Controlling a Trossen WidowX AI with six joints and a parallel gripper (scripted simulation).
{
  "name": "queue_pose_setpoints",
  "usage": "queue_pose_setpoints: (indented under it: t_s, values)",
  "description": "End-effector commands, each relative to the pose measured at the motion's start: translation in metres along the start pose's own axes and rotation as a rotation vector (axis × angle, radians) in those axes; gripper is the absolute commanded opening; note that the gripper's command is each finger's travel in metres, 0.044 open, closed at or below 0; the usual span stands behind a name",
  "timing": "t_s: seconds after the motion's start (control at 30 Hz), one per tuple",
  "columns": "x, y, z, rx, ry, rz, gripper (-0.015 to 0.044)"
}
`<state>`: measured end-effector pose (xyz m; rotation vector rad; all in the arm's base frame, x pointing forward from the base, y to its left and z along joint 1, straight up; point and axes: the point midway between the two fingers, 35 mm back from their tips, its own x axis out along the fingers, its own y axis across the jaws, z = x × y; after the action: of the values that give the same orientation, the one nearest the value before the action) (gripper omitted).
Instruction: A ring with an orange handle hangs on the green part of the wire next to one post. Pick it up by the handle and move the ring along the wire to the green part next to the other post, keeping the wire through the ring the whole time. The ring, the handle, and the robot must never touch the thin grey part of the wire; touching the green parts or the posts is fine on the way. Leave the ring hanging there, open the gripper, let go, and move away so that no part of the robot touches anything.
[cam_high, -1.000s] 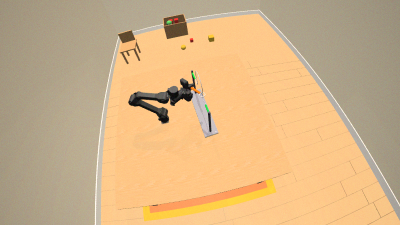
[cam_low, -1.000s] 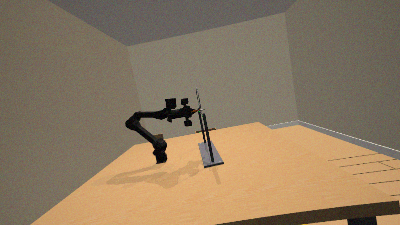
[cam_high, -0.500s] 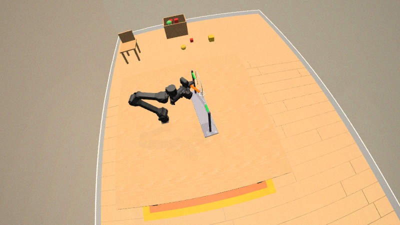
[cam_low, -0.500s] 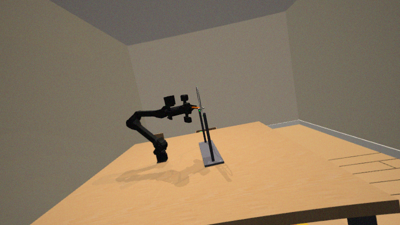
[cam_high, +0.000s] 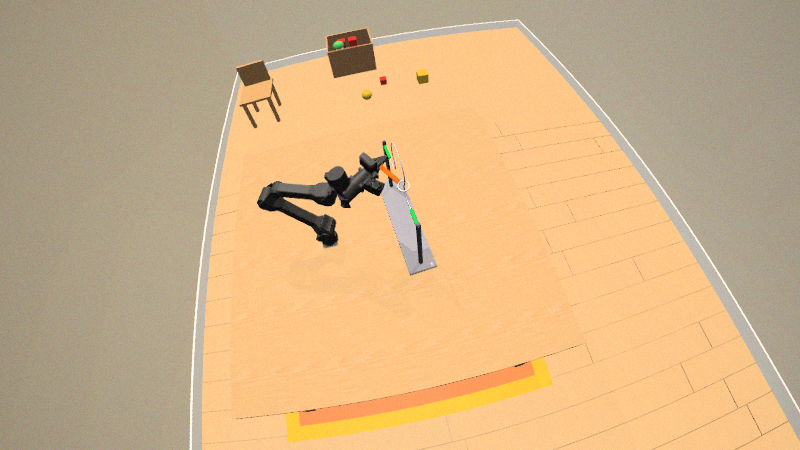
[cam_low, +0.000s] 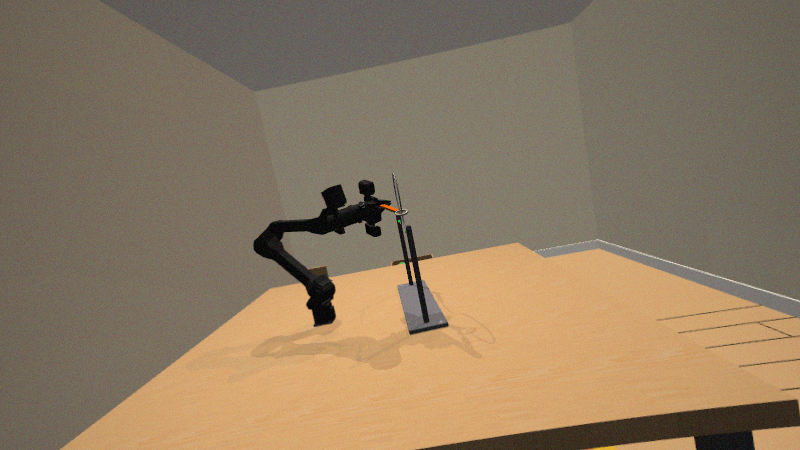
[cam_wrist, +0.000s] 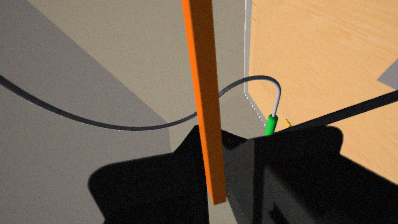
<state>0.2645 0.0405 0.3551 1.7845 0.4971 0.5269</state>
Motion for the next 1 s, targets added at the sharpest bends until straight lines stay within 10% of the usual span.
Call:
queue_pose_setpoints:
  t_s: [0.0, 0.97]
  values:
    - [0.0, 0.013, 0.0, 0.053, 0.008, 0.027, -0.015]
    - [-0.003, 0.034, 0.004, -0.002, 0.006, -0.029, -0.015]
